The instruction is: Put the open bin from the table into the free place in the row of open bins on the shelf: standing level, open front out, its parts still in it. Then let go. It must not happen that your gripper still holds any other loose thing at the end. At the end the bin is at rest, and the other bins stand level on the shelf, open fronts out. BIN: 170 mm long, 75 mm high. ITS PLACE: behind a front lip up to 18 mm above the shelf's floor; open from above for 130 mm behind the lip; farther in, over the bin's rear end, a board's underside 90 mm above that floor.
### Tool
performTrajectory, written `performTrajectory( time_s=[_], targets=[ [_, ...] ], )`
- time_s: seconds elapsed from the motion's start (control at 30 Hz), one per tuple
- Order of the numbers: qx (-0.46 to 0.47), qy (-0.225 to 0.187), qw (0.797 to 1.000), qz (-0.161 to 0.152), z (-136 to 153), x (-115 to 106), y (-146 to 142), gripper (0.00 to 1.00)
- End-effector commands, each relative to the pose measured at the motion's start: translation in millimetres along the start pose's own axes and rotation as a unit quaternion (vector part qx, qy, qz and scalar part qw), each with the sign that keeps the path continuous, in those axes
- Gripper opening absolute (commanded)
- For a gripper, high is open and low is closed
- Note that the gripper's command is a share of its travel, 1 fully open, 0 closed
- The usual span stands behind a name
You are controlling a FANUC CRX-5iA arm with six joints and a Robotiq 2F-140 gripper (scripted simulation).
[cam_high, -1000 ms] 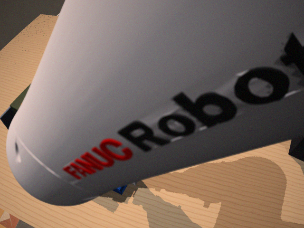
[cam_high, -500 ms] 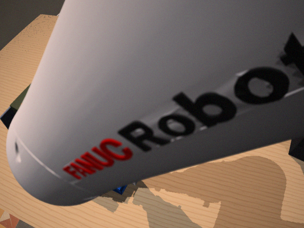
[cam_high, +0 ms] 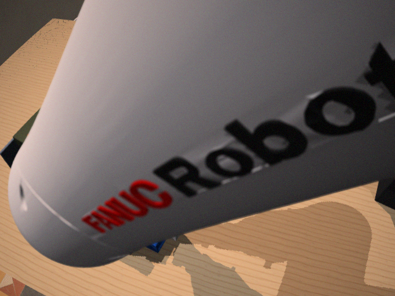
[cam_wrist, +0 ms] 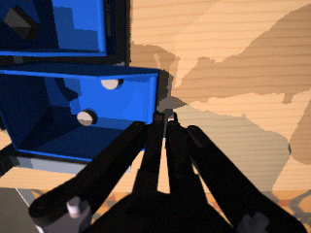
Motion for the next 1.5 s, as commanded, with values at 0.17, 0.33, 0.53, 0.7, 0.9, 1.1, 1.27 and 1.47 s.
performTrajectory(
  time_s=[0.17,0.33,0.53,0.7,0.9,1.1,1.27,1.47],
  targets=[
    [0.000,0.000,1.000,0.000,0.0,-0.1,-0.2,0.00],
    [0.000,0.000,1.000,0.000,0.1,-0.1,-0.4,0.00],
    [0.000,0.000,1.000,0.000,0.1,-0.1,-0.8,0.00],
    [0.000,0.000,1.000,0.000,0.3,-0.1,-1.4,0.00],
    [0.000,0.000,1.000,0.000,0.5,-0.1,-2.4,0.00],
    [0.000,0.000,1.000,0.000,0.8,-0.1,-3.8,0.00],
    [0.000,0.000,1.000,0.000,1.2,-0.1,-5.6,0.00],
    [0.000,0.000,1.000,0.000,1.6,-0.1,-7.7,0.00]
  ],
)
Point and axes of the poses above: the point where the finger pads meet when closed, its own x axis out along the fingers, its own y axis across the jaws, z = x × y, the point moved 9 cm from there along -x, back along the fingers, and after that the axes turned 12 degrees about x, right-handed, at the moved point
